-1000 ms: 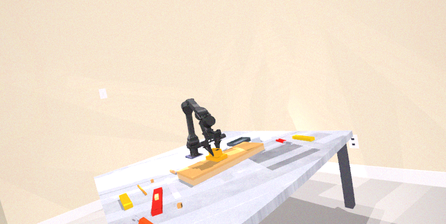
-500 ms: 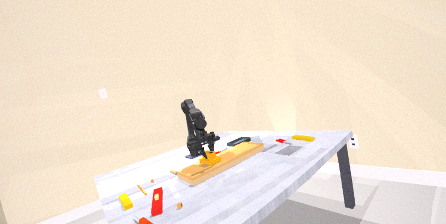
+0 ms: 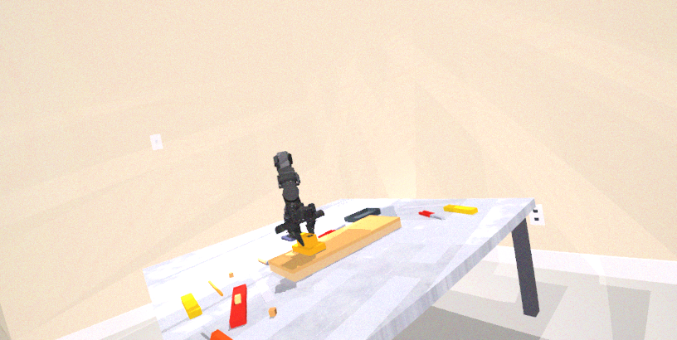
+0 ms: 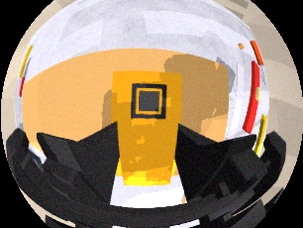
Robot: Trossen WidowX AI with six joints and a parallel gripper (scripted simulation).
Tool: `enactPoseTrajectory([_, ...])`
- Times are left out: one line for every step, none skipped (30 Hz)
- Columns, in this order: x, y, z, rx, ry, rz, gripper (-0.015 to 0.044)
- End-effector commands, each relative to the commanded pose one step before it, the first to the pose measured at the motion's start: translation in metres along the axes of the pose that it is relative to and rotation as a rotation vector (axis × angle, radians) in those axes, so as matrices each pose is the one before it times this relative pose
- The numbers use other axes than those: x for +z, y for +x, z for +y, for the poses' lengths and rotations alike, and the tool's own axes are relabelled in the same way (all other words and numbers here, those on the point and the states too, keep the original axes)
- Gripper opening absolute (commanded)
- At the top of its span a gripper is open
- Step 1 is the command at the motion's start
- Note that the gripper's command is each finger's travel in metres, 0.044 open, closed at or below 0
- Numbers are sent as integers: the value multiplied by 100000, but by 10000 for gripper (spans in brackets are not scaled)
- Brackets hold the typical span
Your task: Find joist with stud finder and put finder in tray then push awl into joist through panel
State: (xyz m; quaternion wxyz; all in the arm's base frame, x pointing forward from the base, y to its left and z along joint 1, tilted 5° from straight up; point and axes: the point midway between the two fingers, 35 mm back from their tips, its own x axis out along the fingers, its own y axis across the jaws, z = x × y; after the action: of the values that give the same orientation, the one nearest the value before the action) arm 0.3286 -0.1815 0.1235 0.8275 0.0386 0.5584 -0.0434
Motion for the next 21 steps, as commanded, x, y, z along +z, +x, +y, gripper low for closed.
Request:
enactPoseTrajectory([-48, -36, -1374, -364, 139, 165, 0])
enactPoseTrajectory([-1, -2, -307, -24, -9, 2, 0])
enactPoseTrajectory([-1, -2, -307, -24, -9, 2, 0])
enactPoseTrajectory([-1, -2, -307, -24, -9, 2, 0])
enactPoseTrajectory([-1, -2, -307, -24, -9, 2, 0])
enactPoseTrajectory([-1, -2, -307, -24, -9, 2, 0])
enactPoseTrajectory([-1, -2, -307, -24, -9, 2, 0])
enactPoseTrajectory([-1, -2, -307, -24, -9, 2, 0])
enactPoseTrajectory([-1, -2, -307, -24, -9, 2, 0])
enactPoseTrajectory([-1, -2, -307, -23, -9, 2, 0])
enactPoseTrajectory([-1, -2, -307, -23, -9, 2, 0])
enactPoseTrajectory([-1, -2, -307, -23, -9, 2, 0])
enactPoseTrajectory([-1, -3, -307, -23, -9, 2, 0])
enactPoseTrajectory([-1, -3, -307, -23, -9, 2, 0])
enactPoseTrajectory([-1, -3, -307, -23, -9, 2, 0])
enactPoseTrajectory([-1, -3, -307, -23, -9, 2, 0])
enactPoseTrajectory([-1, -3, -307, -23, -9, 2, 0])
enactPoseTrajectory([-1, -3, -307, -23, -9, 2, 0])
enactPoseTrajectory([0, -2, -263, -20, -8, 2, 0])
enactPoseTrajectory([-1, -1, -130, -10, -4, 1, 0])
enactPoseTrajectory([0, 0, 0, 0, 0, 0, 0])
